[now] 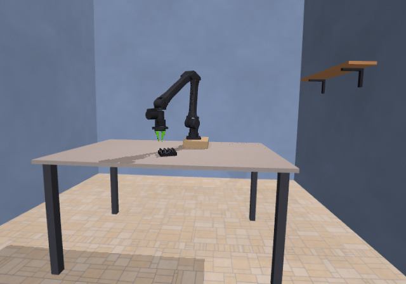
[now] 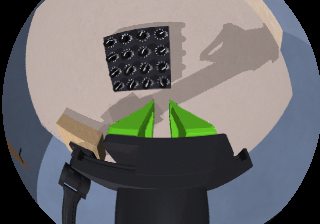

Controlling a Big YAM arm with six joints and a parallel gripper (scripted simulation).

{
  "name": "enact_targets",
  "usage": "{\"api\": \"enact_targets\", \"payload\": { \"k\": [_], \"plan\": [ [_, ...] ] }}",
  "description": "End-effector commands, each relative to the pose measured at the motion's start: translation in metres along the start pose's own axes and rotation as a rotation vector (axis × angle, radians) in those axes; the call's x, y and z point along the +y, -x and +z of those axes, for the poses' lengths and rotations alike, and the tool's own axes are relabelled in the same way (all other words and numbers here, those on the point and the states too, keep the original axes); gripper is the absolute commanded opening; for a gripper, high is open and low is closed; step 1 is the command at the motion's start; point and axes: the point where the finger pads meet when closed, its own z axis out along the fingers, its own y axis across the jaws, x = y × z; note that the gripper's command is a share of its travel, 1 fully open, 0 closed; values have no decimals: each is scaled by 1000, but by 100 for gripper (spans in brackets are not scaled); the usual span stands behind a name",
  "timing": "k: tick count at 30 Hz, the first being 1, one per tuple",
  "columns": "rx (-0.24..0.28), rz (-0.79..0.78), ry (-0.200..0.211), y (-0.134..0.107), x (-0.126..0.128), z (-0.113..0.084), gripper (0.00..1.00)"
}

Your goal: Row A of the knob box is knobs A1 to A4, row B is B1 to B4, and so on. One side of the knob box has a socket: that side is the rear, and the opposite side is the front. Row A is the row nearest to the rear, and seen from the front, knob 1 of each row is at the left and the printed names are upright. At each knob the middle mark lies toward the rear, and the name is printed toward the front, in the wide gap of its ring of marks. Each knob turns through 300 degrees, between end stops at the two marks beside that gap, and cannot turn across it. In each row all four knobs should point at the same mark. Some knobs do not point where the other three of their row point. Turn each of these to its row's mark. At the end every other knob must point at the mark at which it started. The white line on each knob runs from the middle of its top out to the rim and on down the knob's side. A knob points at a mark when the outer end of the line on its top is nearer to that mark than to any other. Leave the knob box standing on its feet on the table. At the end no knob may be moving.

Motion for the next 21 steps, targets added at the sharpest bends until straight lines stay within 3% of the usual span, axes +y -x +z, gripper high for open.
{"api": "enact_targets", "payload": {
  "k": [1, 7, 17, 19, 21],
  "plan": [
    [-55, -8, -64, 19, -27, -21, 19],
    [-25, -7, -24, 7, -13, 1, 19],
    [-17, -5, -13, 3, -7, 15, 19],
    [-29, -6, -29, 9, -15, 12, 19],
    [-18, -5, -15, 4, -8, 20, 19]
  ]
}}
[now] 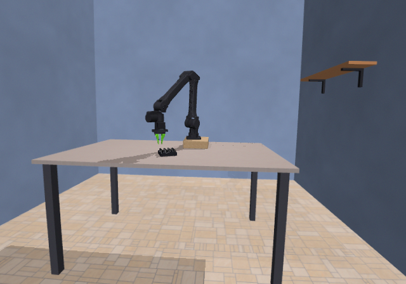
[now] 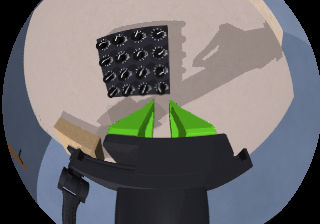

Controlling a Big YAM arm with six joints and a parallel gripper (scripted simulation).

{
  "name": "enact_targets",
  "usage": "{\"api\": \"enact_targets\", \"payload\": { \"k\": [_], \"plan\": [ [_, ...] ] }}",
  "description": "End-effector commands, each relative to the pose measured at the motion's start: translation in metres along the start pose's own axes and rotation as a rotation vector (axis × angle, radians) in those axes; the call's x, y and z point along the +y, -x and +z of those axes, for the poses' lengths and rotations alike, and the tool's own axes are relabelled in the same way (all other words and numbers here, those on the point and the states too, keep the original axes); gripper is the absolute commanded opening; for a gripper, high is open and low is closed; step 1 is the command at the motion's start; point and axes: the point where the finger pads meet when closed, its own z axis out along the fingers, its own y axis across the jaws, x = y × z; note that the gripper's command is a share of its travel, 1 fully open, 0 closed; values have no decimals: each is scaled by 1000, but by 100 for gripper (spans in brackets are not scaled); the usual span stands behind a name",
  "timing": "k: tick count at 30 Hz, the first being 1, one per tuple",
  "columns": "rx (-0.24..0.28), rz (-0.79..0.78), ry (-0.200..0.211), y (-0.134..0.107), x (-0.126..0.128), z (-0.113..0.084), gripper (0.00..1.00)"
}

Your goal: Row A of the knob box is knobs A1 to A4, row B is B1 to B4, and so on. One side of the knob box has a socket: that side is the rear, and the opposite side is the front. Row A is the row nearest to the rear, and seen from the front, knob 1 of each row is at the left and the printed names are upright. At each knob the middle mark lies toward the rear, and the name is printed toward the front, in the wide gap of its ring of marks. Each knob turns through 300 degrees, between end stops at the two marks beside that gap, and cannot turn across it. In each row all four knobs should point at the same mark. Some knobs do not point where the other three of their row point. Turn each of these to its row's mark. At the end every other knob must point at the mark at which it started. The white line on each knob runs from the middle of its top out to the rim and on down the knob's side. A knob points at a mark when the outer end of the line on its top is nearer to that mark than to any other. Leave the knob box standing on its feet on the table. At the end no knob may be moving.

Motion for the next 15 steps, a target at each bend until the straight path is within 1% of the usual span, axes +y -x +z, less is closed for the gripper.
{"api": "enact_targets", "payload": {
  "k": [1, 2, 3, 5, 6, 8, 9, 13, 15],
  "plan": [
    [-14, -5, -10, 2, -5, 4, 19],
    [-14, -5, -11, 3, -5, 5, 19],
    [-23, -6, -22, 7, -10, 3, 19],
    [-23, -6, -22, 7, -10, 3, 19],
    [-43, -7, -49, 13, -17, -8, 19],
    [-20, -5, -17, 6, -8, 8, 19],
    [-14, -5, -10, 3, -5, 12, 19],
    [-24, -6, -24, 8, -11, 11, 19],
    [-17, -5, -14, 5, -7, 17, 19]
  ]
}}
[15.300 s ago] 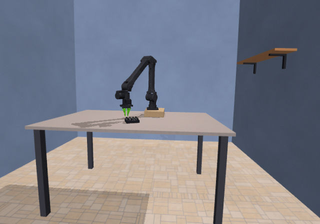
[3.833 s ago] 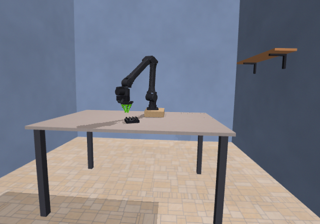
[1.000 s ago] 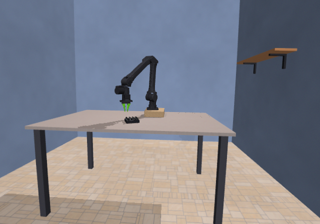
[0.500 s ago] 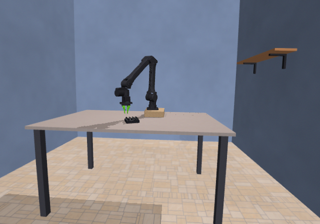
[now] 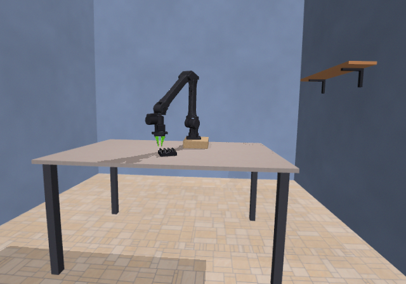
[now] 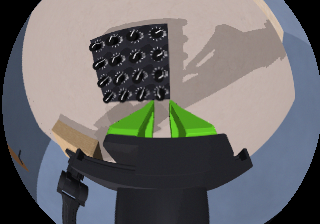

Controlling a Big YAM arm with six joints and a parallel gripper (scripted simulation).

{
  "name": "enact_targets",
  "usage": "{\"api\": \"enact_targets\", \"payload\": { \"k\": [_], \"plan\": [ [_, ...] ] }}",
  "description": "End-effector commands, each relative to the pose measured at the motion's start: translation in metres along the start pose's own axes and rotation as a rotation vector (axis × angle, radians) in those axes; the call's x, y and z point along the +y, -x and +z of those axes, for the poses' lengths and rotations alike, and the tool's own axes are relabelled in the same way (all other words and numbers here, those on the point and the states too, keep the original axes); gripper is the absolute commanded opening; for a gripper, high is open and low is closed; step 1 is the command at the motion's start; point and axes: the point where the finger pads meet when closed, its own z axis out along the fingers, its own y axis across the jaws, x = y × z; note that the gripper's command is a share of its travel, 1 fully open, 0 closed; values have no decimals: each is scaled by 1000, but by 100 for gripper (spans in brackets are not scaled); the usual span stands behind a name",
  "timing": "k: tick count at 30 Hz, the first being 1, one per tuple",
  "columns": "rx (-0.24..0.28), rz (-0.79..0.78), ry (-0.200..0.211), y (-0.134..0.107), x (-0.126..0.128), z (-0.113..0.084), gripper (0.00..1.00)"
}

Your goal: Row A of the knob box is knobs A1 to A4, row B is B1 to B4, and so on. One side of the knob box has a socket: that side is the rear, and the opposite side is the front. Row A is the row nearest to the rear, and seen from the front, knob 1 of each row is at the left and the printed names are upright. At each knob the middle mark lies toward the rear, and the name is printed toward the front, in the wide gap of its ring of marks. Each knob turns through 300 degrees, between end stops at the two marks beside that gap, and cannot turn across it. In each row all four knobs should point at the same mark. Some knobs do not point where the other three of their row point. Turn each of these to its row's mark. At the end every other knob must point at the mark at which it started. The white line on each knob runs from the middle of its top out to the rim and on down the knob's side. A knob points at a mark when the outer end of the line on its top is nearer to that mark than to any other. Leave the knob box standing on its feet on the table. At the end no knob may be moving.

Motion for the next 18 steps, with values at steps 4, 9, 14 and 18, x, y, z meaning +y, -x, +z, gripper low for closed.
{"api": "enact_targets", "payload": {
  "k": [4, 9, 14, 18],
  "plan": [
    [-29, -6, -29, 10, -12, -3, 19],
    [-22, -6, -21, 7, -8, 2, 19],
    [-21, -6, -20, 7, -8, 3, 19],
    [-22, -6, -21, 7, -8, 2, 19]
  ]
}}
